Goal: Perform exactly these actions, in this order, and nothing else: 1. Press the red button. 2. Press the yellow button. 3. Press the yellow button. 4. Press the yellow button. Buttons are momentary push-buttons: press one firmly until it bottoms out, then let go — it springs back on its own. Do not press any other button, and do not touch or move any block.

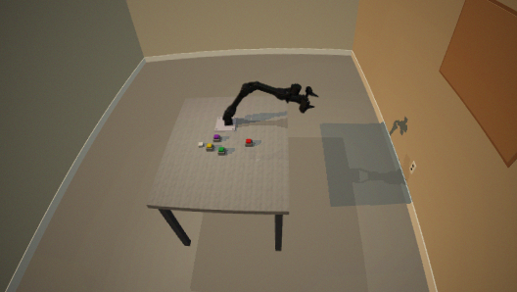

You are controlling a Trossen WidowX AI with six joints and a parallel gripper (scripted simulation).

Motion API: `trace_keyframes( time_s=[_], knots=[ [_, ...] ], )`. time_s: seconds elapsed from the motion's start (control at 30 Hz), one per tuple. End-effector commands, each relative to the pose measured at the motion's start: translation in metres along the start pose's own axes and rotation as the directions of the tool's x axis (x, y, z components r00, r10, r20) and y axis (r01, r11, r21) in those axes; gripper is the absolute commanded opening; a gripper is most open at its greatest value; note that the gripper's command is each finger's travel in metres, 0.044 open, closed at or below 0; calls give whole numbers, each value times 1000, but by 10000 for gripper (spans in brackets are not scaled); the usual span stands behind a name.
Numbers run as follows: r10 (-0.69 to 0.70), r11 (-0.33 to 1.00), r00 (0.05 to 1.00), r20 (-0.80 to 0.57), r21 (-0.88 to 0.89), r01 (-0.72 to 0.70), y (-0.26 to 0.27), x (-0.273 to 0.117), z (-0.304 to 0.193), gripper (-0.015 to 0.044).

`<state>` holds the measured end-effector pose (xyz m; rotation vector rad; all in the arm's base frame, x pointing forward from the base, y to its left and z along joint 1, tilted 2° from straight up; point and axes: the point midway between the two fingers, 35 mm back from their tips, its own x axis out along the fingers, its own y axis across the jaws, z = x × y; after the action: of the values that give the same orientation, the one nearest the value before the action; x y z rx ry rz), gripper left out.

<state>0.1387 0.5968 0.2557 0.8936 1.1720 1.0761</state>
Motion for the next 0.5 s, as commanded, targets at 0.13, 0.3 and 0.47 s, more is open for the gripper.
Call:
trace_keyframes(
  time_s=[0.13,0.3,0.47],
  knots=[
    [-220,975,971,96,-4,221,-49,-46,61,400],
    [-420,907,895,152,23,421,-95,-102,103,400],
    [-625,780,763,167,76,622,-144,-179,132,400]
  ],
)
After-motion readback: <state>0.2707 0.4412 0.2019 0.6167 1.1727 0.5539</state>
